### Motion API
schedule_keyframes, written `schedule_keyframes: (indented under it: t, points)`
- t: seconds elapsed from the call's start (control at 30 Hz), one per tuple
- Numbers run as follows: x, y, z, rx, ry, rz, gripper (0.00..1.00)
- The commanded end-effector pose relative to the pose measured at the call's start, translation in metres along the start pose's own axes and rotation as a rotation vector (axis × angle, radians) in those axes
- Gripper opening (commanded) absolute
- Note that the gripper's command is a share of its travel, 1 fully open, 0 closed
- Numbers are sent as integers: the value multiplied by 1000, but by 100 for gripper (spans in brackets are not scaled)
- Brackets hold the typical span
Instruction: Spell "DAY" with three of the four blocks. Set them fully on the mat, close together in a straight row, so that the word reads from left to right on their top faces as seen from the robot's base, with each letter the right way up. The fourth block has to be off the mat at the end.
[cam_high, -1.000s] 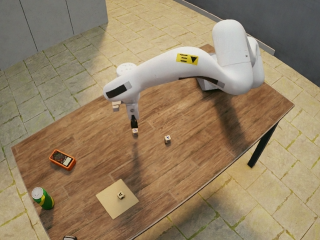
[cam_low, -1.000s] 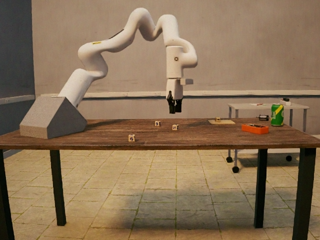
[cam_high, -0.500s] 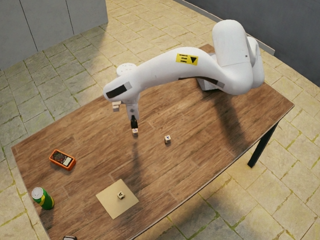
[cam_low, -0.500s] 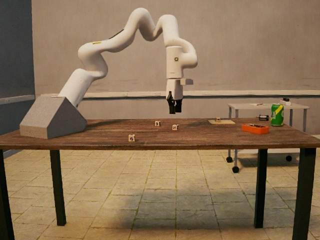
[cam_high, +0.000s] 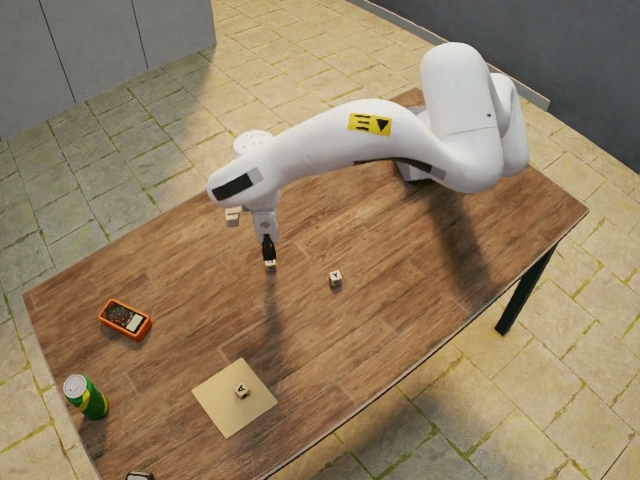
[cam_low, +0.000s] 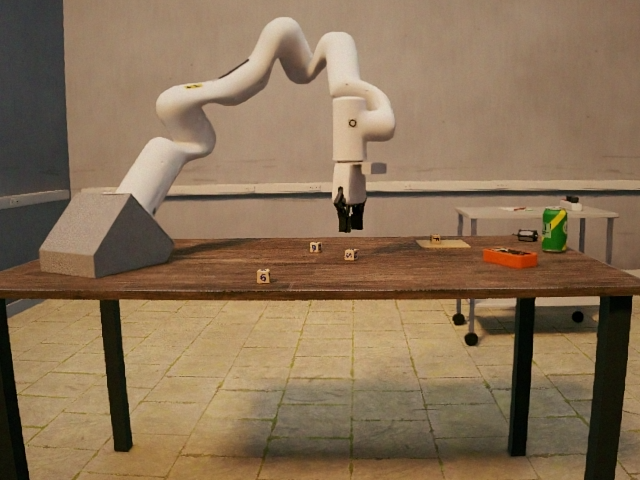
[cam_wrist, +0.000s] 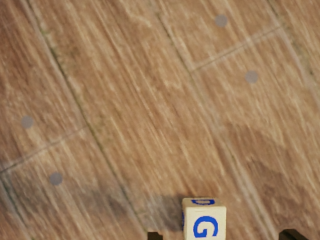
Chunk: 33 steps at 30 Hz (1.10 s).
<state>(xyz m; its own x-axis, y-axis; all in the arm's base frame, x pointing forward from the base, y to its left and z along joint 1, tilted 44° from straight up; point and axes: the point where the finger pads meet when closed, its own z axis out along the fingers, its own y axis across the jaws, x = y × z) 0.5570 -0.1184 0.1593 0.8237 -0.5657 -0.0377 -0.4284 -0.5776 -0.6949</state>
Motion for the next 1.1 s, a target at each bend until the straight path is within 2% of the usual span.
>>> schedule_keyframes:
  t: [0.0, 0.67, 1.07]
  points:
    - [1, 0, 6, 0, 2, 0, 64]
    - [1, 0, 32, 0, 2, 0, 64]
    - [1, 0, 39, 0, 2, 0, 64]
